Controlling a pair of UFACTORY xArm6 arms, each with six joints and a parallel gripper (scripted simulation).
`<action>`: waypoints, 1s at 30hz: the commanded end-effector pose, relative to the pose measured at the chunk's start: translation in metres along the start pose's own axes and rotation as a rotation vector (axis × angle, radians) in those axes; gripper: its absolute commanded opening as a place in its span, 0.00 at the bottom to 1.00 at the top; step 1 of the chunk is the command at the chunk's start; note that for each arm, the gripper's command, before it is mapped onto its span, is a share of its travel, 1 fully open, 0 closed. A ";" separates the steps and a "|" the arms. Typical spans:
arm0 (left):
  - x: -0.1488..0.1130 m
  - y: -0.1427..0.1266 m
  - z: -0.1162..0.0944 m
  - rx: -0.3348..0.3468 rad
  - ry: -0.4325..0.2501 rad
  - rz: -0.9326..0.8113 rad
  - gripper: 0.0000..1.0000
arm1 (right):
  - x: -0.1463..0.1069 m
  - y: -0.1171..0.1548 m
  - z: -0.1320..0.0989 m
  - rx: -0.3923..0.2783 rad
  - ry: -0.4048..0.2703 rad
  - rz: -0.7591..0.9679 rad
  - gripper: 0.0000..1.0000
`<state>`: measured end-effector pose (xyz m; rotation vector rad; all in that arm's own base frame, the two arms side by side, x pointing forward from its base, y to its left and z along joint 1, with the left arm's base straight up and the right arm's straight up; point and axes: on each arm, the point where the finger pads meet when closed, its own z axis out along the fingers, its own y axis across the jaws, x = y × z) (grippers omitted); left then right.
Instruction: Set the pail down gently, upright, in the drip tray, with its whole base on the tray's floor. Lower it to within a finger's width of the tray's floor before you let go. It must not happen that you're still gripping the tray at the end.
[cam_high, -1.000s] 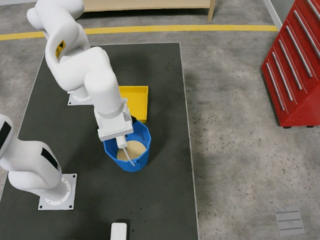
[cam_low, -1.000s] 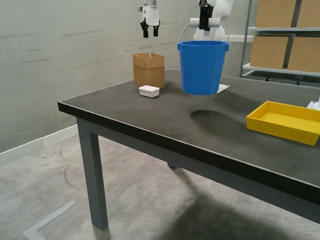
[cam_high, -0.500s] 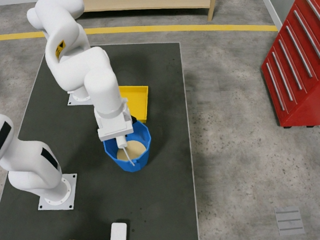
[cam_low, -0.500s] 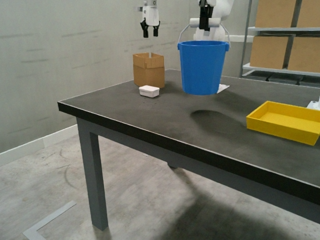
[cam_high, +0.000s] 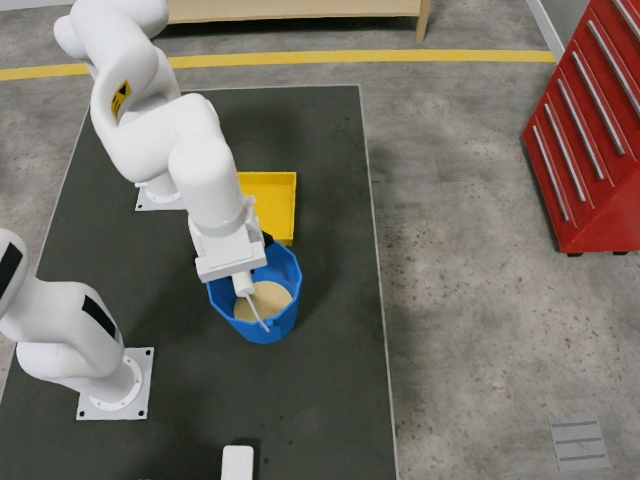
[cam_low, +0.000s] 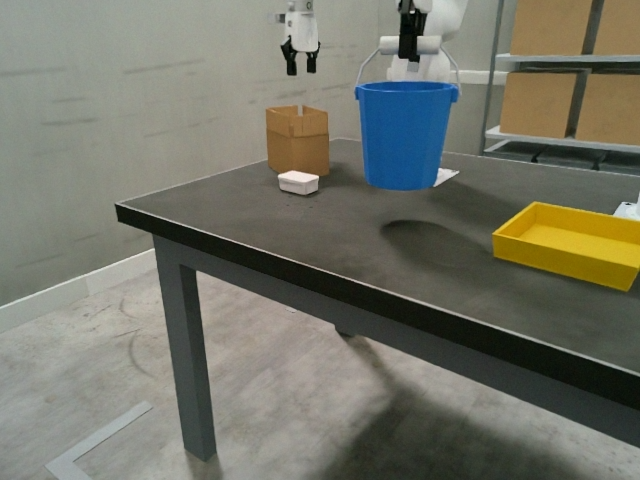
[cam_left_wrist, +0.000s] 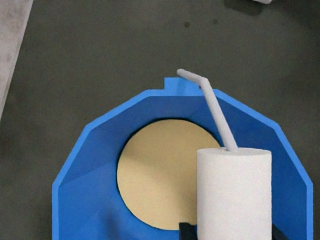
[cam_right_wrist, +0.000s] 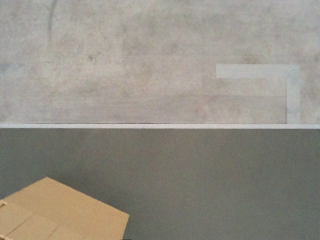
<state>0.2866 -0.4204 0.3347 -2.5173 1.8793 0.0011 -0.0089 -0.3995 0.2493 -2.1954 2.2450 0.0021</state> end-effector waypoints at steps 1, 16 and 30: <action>0.000 0.000 -0.002 0.001 0.004 0.000 0.00 | 0.000 0.000 -0.001 0.000 0.002 0.000 1.00; 0.000 0.000 -0.002 0.001 0.004 0.000 0.00 | 0.000 0.000 -0.001 0.000 0.002 0.000 1.00; -0.004 -0.001 -0.002 0.001 0.004 0.000 0.00 | 0.000 0.000 -0.001 0.000 0.002 0.000 1.00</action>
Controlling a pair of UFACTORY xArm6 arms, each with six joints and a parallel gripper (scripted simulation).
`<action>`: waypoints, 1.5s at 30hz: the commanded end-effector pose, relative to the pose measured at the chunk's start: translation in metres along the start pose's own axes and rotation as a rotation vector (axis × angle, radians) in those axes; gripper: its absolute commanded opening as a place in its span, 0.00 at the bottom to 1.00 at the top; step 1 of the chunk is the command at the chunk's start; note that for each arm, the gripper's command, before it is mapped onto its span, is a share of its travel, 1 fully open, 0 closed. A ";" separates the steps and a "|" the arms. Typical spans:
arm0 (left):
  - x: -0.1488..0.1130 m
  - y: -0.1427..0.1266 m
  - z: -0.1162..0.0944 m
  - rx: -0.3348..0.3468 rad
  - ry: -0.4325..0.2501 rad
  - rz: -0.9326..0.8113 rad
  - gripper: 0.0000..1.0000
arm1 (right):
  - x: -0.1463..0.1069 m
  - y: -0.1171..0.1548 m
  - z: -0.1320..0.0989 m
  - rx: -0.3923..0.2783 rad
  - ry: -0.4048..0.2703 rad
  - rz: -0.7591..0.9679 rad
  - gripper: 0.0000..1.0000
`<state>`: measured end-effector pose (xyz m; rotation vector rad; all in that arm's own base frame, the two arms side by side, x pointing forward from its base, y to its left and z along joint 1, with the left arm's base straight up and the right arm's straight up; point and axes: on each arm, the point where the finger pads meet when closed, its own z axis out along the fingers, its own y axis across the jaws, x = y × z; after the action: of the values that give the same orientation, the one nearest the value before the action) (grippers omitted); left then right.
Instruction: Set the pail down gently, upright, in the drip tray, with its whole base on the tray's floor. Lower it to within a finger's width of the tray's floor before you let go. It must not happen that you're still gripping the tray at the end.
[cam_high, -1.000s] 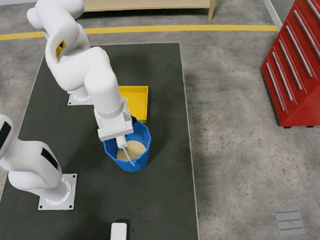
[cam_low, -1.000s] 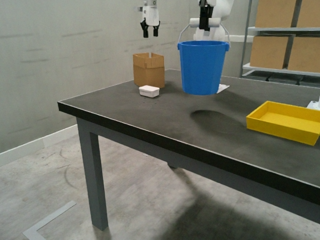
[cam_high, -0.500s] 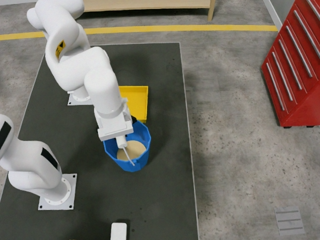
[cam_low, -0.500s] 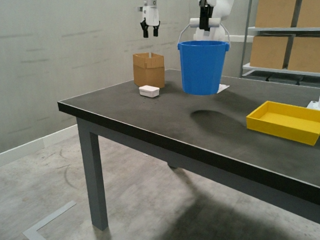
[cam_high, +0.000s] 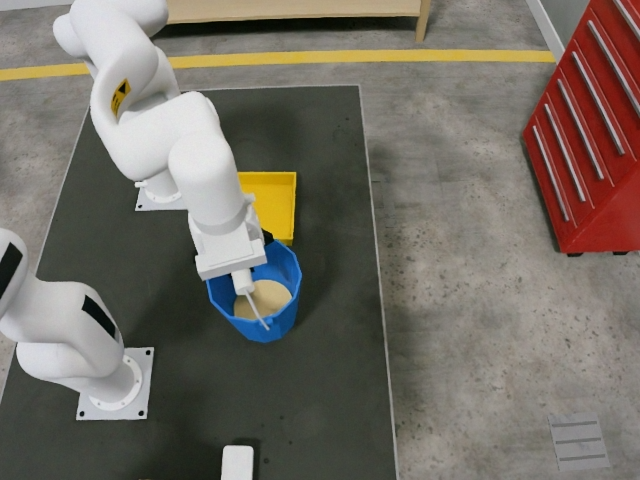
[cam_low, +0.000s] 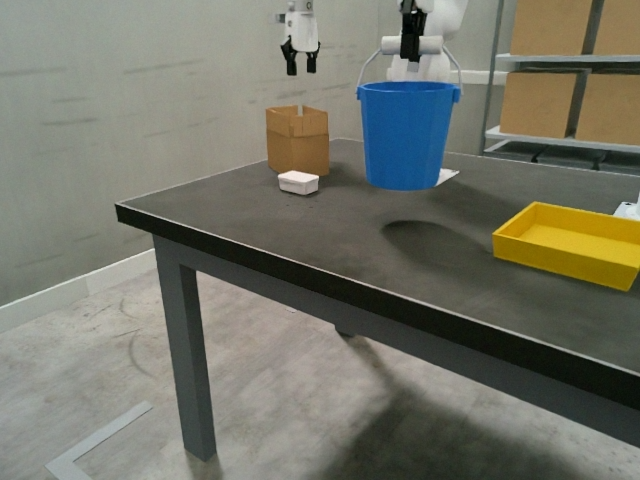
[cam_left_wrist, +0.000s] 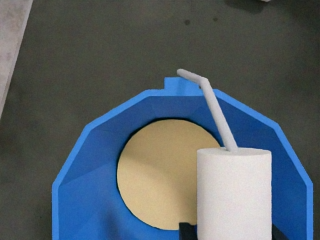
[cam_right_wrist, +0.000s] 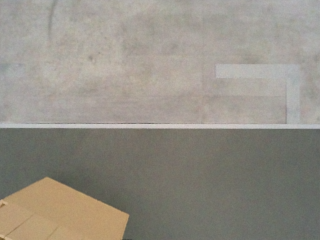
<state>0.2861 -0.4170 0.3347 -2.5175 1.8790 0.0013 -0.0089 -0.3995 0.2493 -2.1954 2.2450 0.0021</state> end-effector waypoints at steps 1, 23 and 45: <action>-0.002 0.000 -0.002 0.001 0.004 0.000 0.00 | 0.000 0.000 -0.001 0.000 0.002 0.000 1.00; -0.022 -0.003 -0.001 0.001 0.004 0.000 0.00 | 0.000 0.000 -0.001 0.000 0.002 0.000 1.00; -0.060 -0.009 -0.001 0.001 0.004 0.000 0.00 | 0.000 0.000 -0.001 0.000 0.002 0.000 1.00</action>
<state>0.2783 -0.3626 0.3347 -2.5174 1.8787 0.0024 -0.0089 -0.3995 0.2493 -2.1954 2.2450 0.0021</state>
